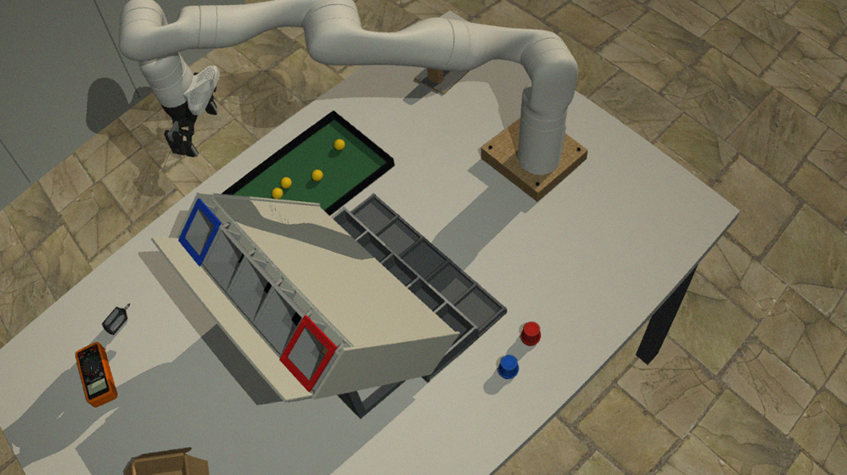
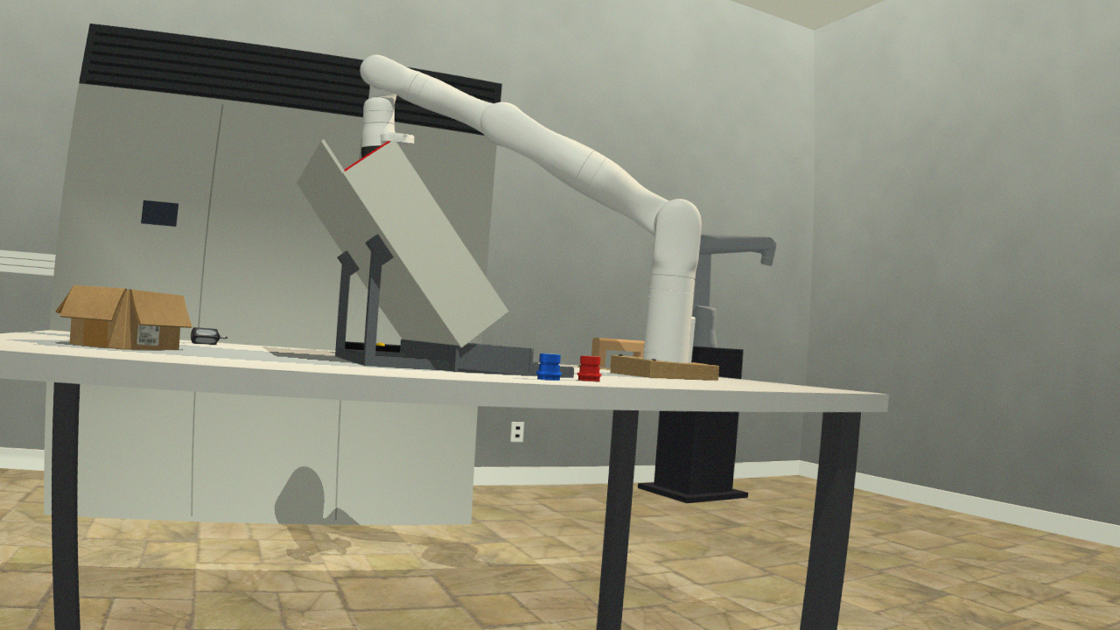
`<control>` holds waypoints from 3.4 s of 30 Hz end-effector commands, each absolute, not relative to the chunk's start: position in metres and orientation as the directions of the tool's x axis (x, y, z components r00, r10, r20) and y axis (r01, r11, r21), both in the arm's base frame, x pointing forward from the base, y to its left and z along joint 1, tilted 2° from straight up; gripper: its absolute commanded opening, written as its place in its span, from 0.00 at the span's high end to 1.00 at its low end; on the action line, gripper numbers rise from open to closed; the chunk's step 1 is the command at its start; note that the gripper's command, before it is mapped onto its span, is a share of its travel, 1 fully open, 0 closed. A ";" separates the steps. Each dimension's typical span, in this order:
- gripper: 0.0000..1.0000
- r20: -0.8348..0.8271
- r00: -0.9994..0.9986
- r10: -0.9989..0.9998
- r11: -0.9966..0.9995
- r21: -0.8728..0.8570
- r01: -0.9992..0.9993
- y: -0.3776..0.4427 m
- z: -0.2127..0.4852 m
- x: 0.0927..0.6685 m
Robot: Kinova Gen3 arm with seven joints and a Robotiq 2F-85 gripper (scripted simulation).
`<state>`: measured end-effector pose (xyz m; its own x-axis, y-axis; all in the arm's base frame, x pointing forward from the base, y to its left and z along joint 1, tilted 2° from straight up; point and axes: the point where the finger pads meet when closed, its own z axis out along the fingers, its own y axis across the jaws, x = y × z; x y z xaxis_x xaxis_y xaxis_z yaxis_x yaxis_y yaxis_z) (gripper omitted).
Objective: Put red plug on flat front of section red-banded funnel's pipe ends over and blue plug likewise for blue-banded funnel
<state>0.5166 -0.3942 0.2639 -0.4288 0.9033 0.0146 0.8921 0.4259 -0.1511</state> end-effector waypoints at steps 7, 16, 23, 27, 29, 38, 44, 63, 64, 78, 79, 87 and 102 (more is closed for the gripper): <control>0.00 -0.002 -0.429 0.903 0.424 -0.143 0.894 -0.401 0.337 0.520; 0.00 -0.002 -0.429 0.903 0.424 -0.143 0.894 -0.403 0.369 0.520; 0.00 -0.002 -0.429 0.903 0.424 -0.143 0.894 -0.403 0.369 0.520; 0.00 -0.141 -0.428 0.893 0.422 -0.071 0.904 -0.404 0.413 0.521; 0.00 -0.141 -0.428 0.893 0.422 -0.071 0.904 -0.404 0.413 0.521; 0.00 -0.141 -0.428 0.893 0.422 -0.071 0.904 -0.404 0.413 0.521; 0.00 -0.225 -0.416 0.881 0.421 -0.024 0.907 -0.321 0.411 0.493; 0.00 -0.037 -0.418 0.907 0.411 -0.131 0.902 -0.158 0.410 0.440; 0.00 -0.037 -0.418 0.907 0.411 -0.131 0.902 -0.144 0.412 0.436; 0.00 -0.022 -0.418 0.908 0.411 -0.141 0.901 -0.058 0.424 0.411; 0.00 -0.022 -0.418 0.908 0.411 -0.141 0.901 -0.049 0.426 0.408; 0.00 -0.022 -0.418 0.908 0.411 -0.141 0.901 -0.049 0.426 0.408; 0.00 -0.019 -0.423 0.906 0.417 -0.134 0.899 -0.048 0.349 0.409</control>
<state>0.4098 -0.0493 0.3499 -0.4293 0.9030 -0.0144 0.8947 0.4231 -0.1431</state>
